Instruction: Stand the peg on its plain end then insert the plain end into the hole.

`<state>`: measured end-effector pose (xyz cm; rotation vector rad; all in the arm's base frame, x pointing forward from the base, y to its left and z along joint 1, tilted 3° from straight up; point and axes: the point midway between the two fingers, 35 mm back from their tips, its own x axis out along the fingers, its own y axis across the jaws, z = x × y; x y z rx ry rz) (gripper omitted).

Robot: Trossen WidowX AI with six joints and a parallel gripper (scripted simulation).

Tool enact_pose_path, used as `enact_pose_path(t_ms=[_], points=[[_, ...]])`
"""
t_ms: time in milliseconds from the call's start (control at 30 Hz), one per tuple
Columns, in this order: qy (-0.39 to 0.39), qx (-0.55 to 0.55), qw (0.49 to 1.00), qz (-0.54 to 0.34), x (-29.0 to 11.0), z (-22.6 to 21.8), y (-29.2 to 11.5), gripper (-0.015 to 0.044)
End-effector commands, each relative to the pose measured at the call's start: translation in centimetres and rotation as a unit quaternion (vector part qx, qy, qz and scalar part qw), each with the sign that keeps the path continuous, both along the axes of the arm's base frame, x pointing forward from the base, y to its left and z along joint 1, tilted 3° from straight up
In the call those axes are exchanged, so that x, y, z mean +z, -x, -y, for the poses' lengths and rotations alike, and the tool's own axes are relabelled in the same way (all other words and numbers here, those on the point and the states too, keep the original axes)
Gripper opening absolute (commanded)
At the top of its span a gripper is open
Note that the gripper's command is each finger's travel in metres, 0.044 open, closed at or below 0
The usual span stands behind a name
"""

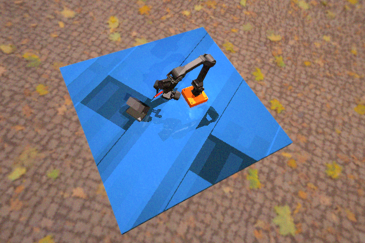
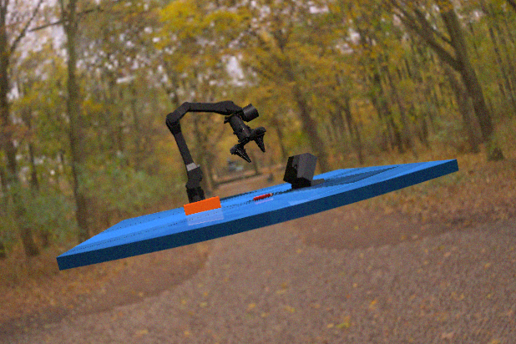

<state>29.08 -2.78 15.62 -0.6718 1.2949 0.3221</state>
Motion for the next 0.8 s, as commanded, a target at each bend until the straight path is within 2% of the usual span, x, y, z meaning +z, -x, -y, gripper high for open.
enact_pose_path(t_ms=[0,467,767], points=[[-0.022,-0.051,0.998,-0.03,-1.9,2.3,-0.4,0.044],[-0.115,-0.24,0.957,-0.113,-8.7,11.6,0.9,0.044],[-0.12,-0.249,0.954,-0.117,-9.4,12.0,1.0,0.044]])
